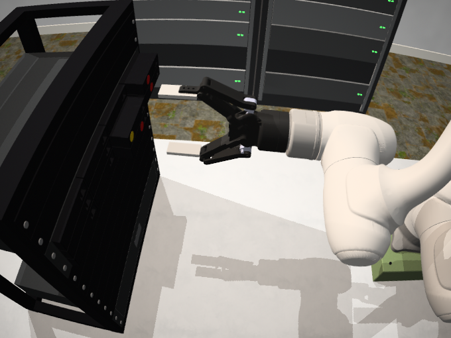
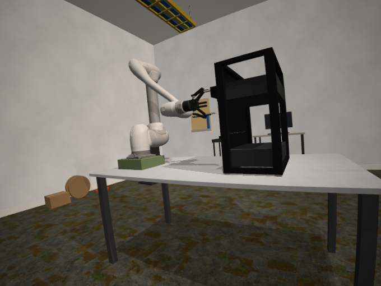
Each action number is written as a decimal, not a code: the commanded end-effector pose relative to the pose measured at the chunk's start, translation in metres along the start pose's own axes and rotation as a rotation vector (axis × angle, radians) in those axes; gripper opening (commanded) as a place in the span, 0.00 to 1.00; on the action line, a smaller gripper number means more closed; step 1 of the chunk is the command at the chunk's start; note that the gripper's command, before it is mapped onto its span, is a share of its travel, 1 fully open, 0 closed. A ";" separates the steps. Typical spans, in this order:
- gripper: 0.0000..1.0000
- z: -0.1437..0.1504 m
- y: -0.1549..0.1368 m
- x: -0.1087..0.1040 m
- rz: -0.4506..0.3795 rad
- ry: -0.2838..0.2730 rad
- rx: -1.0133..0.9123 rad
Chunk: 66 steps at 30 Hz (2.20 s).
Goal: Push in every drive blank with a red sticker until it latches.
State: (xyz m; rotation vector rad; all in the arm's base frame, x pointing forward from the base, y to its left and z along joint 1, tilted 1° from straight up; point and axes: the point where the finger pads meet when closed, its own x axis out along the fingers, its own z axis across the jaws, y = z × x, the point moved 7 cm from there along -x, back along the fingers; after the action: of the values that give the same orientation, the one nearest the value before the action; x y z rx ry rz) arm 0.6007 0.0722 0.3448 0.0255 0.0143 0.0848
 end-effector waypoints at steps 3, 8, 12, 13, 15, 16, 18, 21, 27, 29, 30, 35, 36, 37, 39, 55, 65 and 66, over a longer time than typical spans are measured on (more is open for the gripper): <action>1.00 0.002 0.000 0.002 -0.002 -0.005 -0.002; 1.00 0.002 0.000 0.002 -0.002 -0.005 -0.002; 1.00 0.002 0.000 0.002 -0.002 -0.005 -0.002; 1.00 0.002 0.000 0.002 -0.002 -0.005 -0.002; 1.00 0.002 -0.002 0.002 -0.002 -0.005 -0.002; 1.00 0.002 -0.003 0.002 -0.002 -0.005 -0.002; 1.00 0.004 -0.008 0.002 -0.002 -0.005 -0.002; 1.00 0.007 -0.019 0.002 -0.002 -0.005 -0.002; 1.00 0.016 -0.052 0.002 -0.002 -0.005 -0.002; 1.00 0.016 -0.052 0.002 -0.002 -0.005 -0.002; 1.00 0.017 -0.058 0.001 -0.002 -0.005 -0.002; 1.00 0.024 -0.082 0.001 -0.002 -0.005 -0.002; 1.00 0.025 -0.086 0.001 -0.002 -0.005 -0.002; 1.00 0.026 -0.088 0.001 -0.002 -0.005 -0.002; 1.00 0.027 -0.092 0.001 -0.002 -0.005 -0.002; 1.00 0.027 -0.094 0.001 -0.002 -0.005 -0.002; 1.00 0.027 -0.094 0.001 -0.002 -0.005 -0.002; 1.00 0.027 -0.094 0.001 -0.002 -0.005 -0.002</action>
State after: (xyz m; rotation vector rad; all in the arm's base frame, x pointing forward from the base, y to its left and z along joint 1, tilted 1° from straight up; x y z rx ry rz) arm 0.6094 -0.0218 0.3657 0.0228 0.0129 0.0804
